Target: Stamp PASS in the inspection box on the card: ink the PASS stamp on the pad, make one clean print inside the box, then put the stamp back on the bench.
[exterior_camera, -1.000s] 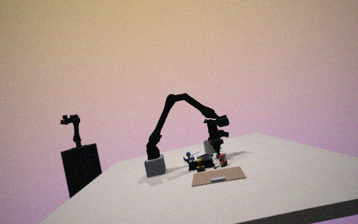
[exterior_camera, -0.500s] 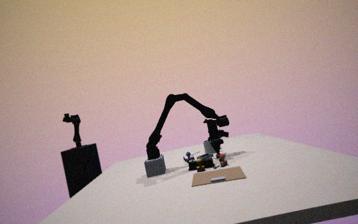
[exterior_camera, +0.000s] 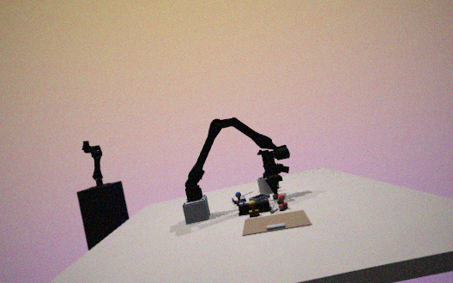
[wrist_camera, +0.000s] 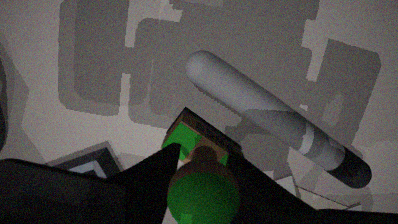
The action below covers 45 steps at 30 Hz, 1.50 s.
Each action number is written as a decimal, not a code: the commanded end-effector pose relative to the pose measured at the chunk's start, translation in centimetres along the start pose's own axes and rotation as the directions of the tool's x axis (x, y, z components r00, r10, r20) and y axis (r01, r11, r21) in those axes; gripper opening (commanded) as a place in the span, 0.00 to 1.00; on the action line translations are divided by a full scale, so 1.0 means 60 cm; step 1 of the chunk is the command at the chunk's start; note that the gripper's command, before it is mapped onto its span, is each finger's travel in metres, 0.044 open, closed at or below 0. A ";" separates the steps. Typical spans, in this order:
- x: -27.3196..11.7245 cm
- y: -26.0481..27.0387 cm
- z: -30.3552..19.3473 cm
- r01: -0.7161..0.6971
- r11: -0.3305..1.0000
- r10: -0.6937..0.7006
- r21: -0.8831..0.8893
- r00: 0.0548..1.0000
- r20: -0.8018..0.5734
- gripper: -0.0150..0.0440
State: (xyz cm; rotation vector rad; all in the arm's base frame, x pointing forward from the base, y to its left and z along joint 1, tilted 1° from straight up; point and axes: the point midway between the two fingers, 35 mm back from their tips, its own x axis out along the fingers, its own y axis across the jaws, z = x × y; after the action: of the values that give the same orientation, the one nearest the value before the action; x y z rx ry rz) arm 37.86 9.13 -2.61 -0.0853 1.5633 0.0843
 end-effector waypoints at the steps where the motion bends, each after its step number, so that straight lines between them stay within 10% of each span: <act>1: -0.008 0.001 0.004 -0.002 1.000 0.002 0.000 1.000 0.008 0.25; 45: -0.044 0.000 0.006 -0.006 1.000 0.006 0.000 1.000 0.007 0.25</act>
State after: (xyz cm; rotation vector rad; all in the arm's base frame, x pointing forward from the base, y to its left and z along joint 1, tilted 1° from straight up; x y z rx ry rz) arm 37.95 9.10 -0.47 -0.0837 1.5653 0.0833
